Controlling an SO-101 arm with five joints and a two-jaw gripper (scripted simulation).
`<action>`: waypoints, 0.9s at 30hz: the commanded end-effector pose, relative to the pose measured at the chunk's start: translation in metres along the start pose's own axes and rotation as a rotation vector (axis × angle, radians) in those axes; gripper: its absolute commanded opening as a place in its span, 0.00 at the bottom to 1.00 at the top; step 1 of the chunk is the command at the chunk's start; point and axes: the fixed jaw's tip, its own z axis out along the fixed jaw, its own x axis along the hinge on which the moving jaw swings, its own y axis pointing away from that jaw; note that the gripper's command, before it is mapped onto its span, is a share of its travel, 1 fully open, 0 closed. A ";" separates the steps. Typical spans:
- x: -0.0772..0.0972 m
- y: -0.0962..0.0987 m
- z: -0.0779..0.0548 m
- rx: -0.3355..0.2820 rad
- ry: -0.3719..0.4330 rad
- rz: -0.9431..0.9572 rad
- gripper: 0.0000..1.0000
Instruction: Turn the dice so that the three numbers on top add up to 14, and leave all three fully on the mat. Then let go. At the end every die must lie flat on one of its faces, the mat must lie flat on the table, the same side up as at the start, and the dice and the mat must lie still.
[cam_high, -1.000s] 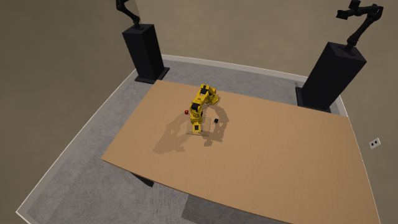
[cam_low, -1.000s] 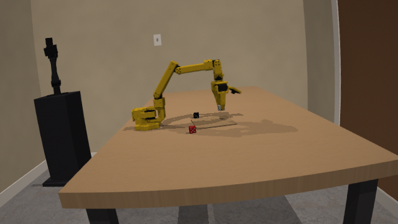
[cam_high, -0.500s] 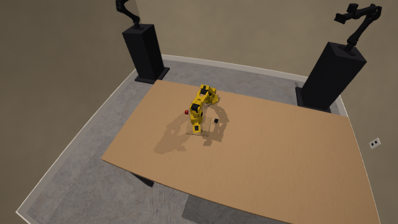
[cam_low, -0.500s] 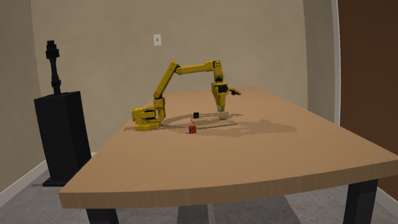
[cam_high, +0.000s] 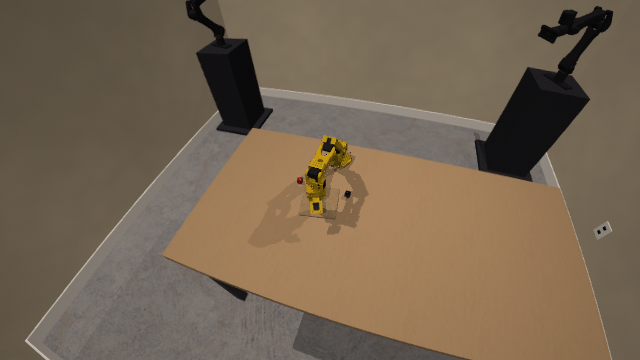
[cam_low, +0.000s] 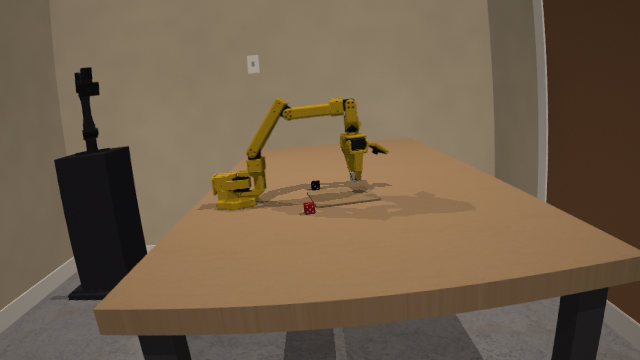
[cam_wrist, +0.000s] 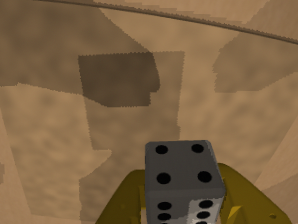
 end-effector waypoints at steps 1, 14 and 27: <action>-0.004 0.001 -0.004 0.011 -0.031 -0.015 0.00; -0.004 0.001 0.000 0.011 -0.031 -0.015 0.00; -0.004 0.001 0.006 0.011 -0.031 -0.015 0.00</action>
